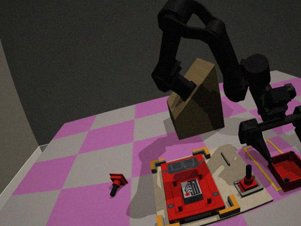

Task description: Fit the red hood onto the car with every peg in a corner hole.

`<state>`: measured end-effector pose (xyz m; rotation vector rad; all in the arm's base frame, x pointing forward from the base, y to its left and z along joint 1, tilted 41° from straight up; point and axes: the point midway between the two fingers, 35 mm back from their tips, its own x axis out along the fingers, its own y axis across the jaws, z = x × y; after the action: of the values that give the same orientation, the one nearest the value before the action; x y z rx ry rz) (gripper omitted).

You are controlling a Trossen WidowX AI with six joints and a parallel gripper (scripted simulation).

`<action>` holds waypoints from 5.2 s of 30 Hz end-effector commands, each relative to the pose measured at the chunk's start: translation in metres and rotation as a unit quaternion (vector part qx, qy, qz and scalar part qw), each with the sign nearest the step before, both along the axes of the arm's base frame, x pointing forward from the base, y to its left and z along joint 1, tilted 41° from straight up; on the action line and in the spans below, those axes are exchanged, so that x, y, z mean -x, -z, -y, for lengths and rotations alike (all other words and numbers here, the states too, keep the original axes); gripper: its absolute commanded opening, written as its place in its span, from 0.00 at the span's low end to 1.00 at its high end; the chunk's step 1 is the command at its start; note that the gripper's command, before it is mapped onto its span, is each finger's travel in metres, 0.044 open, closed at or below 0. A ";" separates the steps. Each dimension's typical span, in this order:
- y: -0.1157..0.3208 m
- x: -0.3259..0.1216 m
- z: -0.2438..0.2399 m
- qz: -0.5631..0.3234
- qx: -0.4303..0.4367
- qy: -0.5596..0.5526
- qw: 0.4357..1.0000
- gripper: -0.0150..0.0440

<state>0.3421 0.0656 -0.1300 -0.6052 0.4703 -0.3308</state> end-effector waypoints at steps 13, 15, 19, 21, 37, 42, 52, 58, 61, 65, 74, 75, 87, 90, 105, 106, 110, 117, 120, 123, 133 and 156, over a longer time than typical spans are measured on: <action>0.014 -0.002 0.008 0.005 -0.014 0.009 1.000 1.00; 0.015 -0.002 0.008 0.005 -0.015 0.010 1.000 1.00; 0.016 -0.002 0.009 0.005 -0.015 0.010 1.000 1.00; 0.016 -0.002 0.009 0.005 -0.015 0.011 1.000 1.00; 0.022 -0.003 0.014 0.000 -0.016 0.015 1.000 1.00; 0.024 -0.003 0.016 -0.001 -0.016 0.016 1.000 1.00; 0.027 -0.003 0.019 -0.004 -0.016 0.019 1.000 1.00; 0.029 -0.003 0.021 -0.005 -0.017 0.020 1.000 1.00; 0.027 -0.003 0.020 -0.005 -0.014 0.021 1.000 0.87; 0.027 -0.003 0.020 -0.005 -0.014 0.021 1.000 0.82; 0.024 -0.004 0.018 -0.005 -0.015 0.021 1.000 0.62; 0.023 -0.004 0.016 -0.005 -0.015 0.021 1.000 0.58; -0.011 -0.005 -0.015 -0.007 -0.017 0.021 1.000 0.25; -0.020 -0.004 -0.023 -0.006 -0.017 0.020 1.000 0.25; -0.025 -0.004 -0.029 0.036 -0.095 0.051 0.994 0.25; -0.025 -0.004 -0.029 0.043 -0.108 0.057 0.992 0.25; -0.025 -0.004 -0.029 0.071 -0.161 0.078 0.981 0.25; -0.025 -0.004 -0.029 0.121 -0.255 0.115 0.953 0.25; -0.025 -0.004 -0.029 0.141 -0.293 0.130 0.937 0.25; -0.025 -0.004 -0.029 0.161 -0.331 0.145 0.918 0.25; -0.024 -0.004 -0.029 0.227 -0.453 0.193 0.840 0.25; -0.024 -0.005 -0.029 0.352 -0.683 0.282 0.575 0.25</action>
<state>0.3463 0.0941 -0.1057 1.1611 0.0387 -0.6400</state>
